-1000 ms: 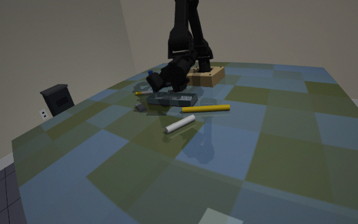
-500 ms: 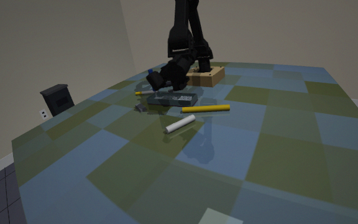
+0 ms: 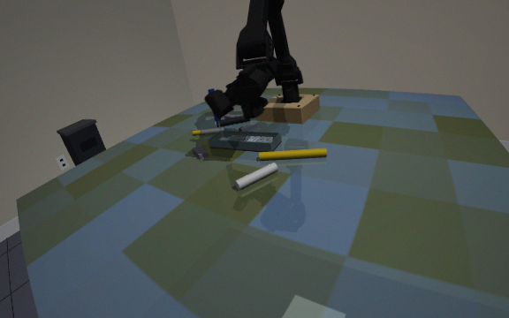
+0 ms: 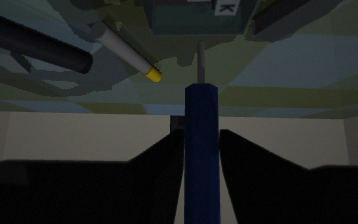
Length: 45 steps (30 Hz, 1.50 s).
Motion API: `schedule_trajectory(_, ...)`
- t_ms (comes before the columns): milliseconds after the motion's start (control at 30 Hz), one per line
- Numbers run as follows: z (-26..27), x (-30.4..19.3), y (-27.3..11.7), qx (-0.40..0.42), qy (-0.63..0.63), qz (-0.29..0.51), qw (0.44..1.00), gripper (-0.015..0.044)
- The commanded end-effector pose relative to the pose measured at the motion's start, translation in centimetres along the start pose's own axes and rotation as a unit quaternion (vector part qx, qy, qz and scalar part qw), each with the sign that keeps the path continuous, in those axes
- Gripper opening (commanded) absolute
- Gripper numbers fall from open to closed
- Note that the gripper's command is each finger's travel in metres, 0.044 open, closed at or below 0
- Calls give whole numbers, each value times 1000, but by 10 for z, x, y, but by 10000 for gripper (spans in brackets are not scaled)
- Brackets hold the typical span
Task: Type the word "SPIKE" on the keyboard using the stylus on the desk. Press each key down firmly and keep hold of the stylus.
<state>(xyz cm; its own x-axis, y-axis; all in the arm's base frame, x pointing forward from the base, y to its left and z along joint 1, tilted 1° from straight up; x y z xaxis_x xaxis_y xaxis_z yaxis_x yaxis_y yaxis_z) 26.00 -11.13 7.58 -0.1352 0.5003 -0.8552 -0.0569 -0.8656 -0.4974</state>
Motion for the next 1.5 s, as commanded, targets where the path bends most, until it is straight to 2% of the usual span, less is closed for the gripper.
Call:
schedule_trajectory(0,1,1,-2,0,0,0,1000,12)
schedule_trajectory(300,16,14,-27,2,-1,2,1000,0)
schedule_trajectory(733,14,31,-17,2,-1,2,1000,0)
schedule_trajectory(833,13,33,-17,2,-1,2,1000,79)
schedule_trajectory(1467,13,35,-16,2,-1,2,1000,81)
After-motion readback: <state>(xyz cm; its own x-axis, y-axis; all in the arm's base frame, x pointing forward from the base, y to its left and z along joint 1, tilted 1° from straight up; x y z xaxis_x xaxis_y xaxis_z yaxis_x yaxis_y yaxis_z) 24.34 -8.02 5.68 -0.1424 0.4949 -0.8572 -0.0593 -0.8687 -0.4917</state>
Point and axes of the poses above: the point midway between the two fingers, 35 mm back from their tips, its own y axis out along the fingers, its own z axis across the jaws, x = y × z, the point moved 1 cm from there along -y, back along the fingers, and after that the axes turned 11 degrees about -y, right-handed, at the moved point
